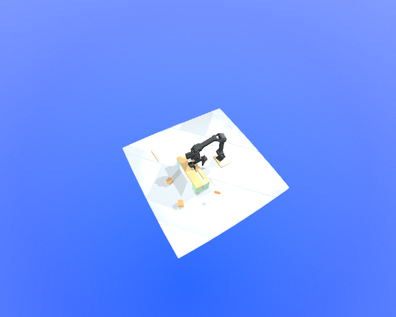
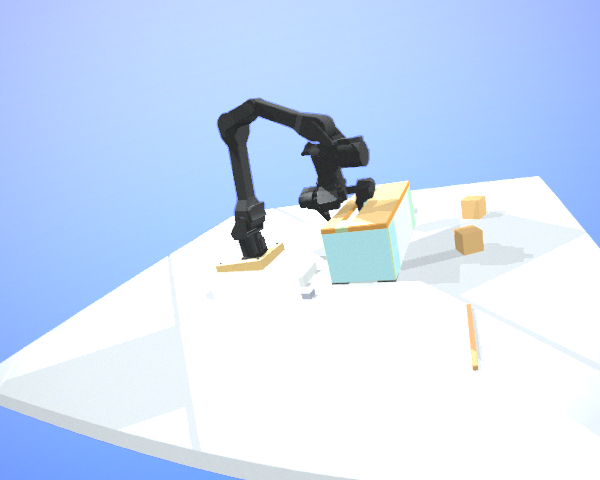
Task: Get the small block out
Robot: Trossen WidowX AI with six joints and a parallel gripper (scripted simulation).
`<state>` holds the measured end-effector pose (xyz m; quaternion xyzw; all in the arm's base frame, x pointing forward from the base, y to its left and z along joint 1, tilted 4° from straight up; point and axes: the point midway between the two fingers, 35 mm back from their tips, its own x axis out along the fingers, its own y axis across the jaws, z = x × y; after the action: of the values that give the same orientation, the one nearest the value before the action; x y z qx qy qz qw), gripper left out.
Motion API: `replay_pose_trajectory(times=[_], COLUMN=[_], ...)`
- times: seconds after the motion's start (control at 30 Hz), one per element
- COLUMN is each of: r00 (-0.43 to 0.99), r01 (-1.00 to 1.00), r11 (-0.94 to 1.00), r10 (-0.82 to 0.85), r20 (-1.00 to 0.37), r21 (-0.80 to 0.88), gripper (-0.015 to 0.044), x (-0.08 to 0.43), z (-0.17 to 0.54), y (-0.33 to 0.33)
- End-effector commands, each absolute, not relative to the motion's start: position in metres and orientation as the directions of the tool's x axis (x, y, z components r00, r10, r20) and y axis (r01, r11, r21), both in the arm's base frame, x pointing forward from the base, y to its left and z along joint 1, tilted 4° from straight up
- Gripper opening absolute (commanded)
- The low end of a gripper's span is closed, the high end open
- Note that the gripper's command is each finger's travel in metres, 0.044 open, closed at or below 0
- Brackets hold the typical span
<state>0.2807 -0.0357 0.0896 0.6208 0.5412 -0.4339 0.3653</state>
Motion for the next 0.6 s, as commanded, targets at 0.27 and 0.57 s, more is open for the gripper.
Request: replay_pose_trajectory(times=[0.27,0.57], r00=[0.042,0.042], r01=[0.989,0.989], r11=[-0.149,-0.149], r10=[0.358,0.357], r20=[-0.933,-0.933], r21=[-0.013,-0.013], gripper=[0.04,0.04], x=[0.282,0.281], z=[0.091,0.09], y=[-0.023,-0.03])
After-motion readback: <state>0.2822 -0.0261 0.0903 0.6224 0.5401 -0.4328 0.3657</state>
